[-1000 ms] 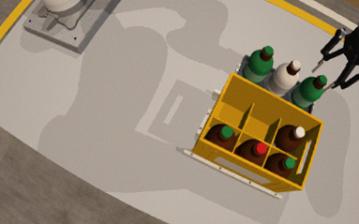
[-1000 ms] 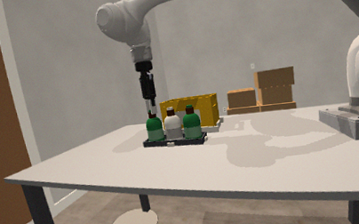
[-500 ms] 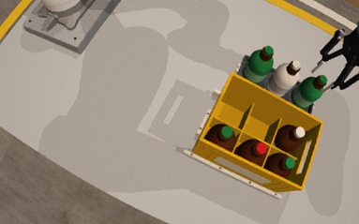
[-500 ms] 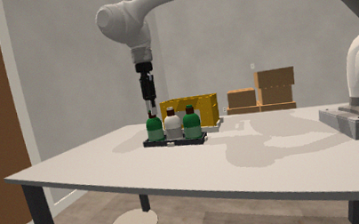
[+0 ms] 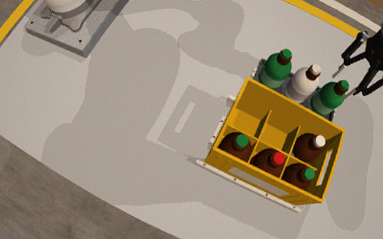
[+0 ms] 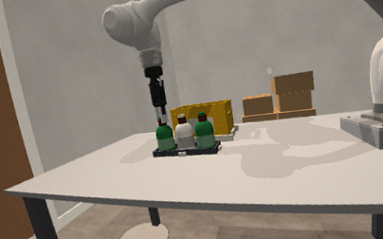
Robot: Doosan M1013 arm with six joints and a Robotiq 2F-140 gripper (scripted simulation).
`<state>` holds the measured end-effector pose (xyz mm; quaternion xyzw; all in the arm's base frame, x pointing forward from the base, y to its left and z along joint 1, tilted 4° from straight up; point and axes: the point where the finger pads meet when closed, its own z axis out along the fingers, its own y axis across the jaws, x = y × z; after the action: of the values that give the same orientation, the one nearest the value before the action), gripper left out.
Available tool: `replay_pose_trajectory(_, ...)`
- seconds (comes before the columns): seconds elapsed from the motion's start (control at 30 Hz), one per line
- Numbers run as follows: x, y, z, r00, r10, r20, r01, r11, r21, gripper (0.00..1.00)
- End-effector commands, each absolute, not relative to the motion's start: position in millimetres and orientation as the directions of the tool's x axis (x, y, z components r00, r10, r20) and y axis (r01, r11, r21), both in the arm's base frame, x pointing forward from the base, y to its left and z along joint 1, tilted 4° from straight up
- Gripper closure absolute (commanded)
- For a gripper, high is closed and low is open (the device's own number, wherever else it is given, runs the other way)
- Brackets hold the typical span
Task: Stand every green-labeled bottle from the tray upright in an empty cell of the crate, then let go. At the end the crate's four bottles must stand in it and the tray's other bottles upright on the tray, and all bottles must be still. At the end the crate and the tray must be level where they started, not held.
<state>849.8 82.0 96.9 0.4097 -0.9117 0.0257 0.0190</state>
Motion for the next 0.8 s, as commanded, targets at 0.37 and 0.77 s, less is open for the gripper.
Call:
replay_pose_trajectory(0.37, 849.4, 80.9, 92.8, -0.670, -0.740, 0.057, -0.742, 0.670, -0.029, 0.62)
replay_pose_trajectory(0.77, 849.4, 80.9, 92.8, -0.670, -0.740, 0.057, -0.742, 0.670, -0.029, 1.00)
